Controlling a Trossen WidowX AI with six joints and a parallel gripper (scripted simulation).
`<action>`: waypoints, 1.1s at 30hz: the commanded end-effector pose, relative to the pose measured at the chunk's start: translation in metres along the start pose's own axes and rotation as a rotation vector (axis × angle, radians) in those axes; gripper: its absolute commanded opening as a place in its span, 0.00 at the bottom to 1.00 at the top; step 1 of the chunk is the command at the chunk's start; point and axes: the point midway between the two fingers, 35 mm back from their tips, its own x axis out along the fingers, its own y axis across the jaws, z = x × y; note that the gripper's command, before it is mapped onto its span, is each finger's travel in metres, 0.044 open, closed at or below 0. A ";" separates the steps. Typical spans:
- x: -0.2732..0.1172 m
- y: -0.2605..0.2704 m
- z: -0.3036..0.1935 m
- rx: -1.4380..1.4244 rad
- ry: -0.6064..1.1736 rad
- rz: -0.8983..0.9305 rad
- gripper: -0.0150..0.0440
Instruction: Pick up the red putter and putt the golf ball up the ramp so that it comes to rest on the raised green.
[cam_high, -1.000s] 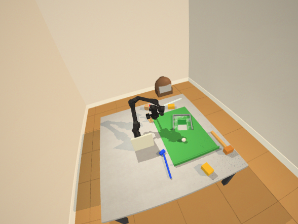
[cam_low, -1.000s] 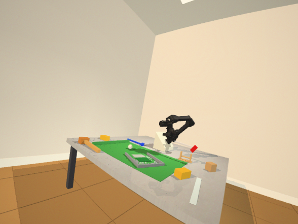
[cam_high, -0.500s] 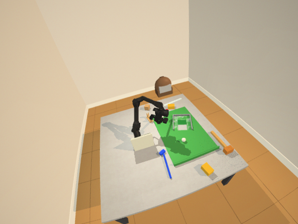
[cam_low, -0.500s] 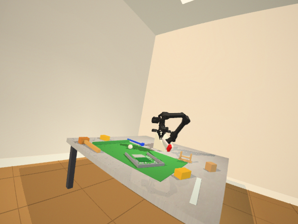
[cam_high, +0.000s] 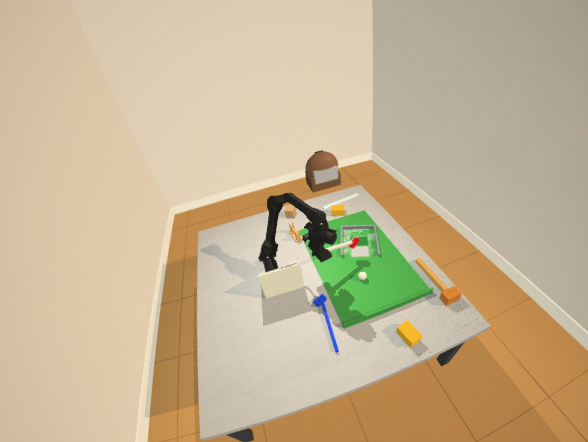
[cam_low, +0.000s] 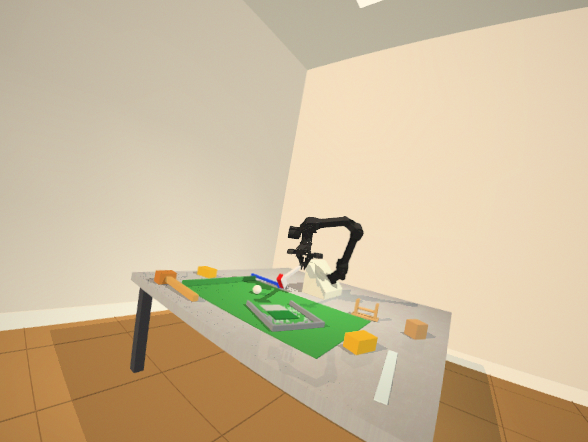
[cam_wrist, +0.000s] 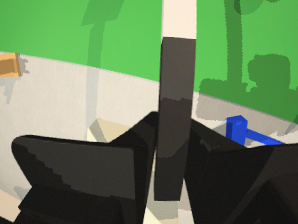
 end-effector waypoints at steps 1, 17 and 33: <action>-0.003 -0.024 -0.011 0.184 0.001 -0.020 0.25; -0.006 -0.070 -0.044 0.592 0.012 -0.057 0.25; 0.035 -0.072 -0.045 0.592 0.012 -0.056 0.25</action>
